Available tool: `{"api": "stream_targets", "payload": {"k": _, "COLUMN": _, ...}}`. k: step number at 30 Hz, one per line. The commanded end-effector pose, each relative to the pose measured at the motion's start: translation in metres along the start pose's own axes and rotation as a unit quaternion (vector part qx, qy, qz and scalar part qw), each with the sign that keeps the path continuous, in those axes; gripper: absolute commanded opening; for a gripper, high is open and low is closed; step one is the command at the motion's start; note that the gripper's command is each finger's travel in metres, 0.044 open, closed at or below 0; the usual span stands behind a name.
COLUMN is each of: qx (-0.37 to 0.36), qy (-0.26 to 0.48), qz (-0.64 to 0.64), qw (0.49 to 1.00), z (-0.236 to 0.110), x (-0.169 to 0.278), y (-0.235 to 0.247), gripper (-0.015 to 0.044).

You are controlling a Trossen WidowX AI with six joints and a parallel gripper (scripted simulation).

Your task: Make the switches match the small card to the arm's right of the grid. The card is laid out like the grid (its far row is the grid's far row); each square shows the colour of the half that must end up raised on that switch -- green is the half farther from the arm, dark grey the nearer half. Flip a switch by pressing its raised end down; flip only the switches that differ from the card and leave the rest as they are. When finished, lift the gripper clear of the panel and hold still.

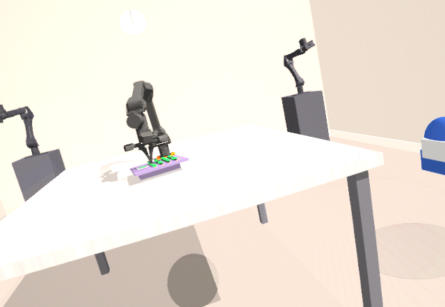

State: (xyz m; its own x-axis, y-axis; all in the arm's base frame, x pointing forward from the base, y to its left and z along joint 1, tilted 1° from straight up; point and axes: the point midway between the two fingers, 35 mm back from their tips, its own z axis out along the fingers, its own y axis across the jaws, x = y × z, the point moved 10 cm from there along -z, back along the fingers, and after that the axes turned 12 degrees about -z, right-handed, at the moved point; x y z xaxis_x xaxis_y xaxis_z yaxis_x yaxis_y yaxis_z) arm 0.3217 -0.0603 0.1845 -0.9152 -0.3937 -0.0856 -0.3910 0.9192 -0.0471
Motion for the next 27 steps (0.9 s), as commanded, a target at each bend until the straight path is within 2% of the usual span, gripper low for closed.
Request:
{"api": "stream_targets", "payload": {"k": 1, "qx": -0.002, "qy": -0.001, "qz": -0.002, "qw": 1.0, "z": 0.0011, "x": -0.0002, "y": 0.0001, "gripper": 0.0}}
{"api": "stream_targets", "payload": {"k": 27, "qx": -0.002, "qy": -0.001, "qz": -0.002, "qw": 1.0, "z": 0.0046, "x": -0.0001, "y": 0.0001, "gripper": 0.0}}
